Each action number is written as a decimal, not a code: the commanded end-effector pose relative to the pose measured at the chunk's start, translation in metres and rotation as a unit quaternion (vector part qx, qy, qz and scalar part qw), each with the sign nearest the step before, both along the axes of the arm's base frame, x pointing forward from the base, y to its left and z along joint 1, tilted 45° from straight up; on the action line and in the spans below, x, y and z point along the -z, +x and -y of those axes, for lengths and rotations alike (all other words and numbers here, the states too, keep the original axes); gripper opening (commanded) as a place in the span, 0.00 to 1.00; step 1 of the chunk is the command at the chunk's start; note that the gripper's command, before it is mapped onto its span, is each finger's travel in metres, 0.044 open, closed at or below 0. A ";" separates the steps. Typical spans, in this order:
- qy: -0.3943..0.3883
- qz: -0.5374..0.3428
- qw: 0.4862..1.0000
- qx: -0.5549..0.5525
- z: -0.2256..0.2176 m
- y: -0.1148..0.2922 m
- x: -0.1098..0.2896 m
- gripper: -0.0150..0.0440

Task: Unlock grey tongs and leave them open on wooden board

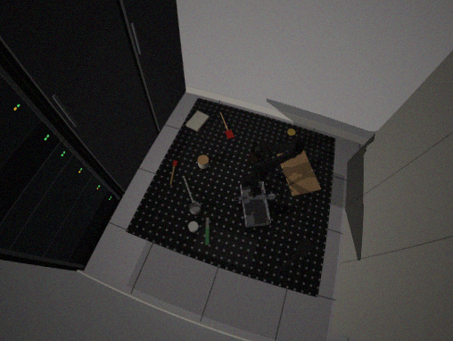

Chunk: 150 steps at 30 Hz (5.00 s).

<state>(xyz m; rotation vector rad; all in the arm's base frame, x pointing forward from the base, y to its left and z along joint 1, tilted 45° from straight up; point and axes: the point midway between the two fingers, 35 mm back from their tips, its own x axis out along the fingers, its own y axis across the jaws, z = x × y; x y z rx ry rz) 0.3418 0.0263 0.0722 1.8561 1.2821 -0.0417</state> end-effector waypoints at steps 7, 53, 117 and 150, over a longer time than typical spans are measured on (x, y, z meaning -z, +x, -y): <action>-0.001 -0.008 1.000 0.000 -0.012 0.007 0.012 0.69; 0.005 0.001 1.000 0.000 -0.051 0.028 0.028 0.40; -0.074 -0.118 0.986 -0.094 0.000 0.036 -0.022 0.00; -0.134 -0.079 0.960 -0.235 -0.037 0.011 -0.085 0.00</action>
